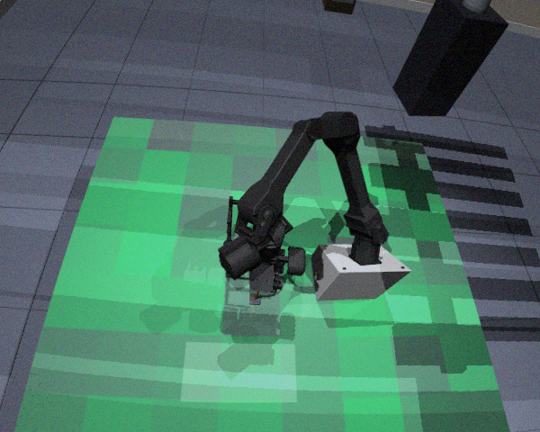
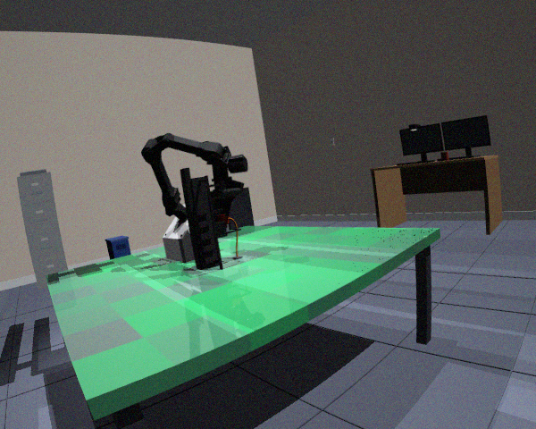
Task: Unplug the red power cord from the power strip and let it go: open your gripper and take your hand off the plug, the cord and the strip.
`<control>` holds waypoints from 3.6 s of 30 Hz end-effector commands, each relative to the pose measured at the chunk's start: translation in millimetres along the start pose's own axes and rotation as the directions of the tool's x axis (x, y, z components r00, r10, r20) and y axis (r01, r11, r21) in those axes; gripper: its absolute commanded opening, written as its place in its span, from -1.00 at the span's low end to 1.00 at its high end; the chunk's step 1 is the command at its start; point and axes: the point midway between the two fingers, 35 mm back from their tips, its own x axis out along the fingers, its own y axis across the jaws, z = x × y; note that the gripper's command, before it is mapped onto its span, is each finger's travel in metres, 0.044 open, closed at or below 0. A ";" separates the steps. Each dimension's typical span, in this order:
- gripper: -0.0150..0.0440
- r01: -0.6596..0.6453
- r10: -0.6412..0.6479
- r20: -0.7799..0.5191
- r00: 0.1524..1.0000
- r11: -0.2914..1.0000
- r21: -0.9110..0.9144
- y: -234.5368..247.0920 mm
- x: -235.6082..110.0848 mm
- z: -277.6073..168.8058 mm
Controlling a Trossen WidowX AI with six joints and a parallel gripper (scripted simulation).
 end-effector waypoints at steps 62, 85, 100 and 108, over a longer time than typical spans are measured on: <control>0.05 0.007 -0.006 0.040 0.999 1.000 -0.015 2.1 -8.0 -9.6; -0.49 0.008 -0.008 0.045 0.999 1.000 -0.010 1.2 -3.4 -7.1; -0.49 0.008 -0.008 0.047 0.999 1.000 -0.012 -0.6 -5.5 15.7; -0.49 0.008 -0.007 0.047 0.999 1.000 -0.012 -0.6 -7.1 28.6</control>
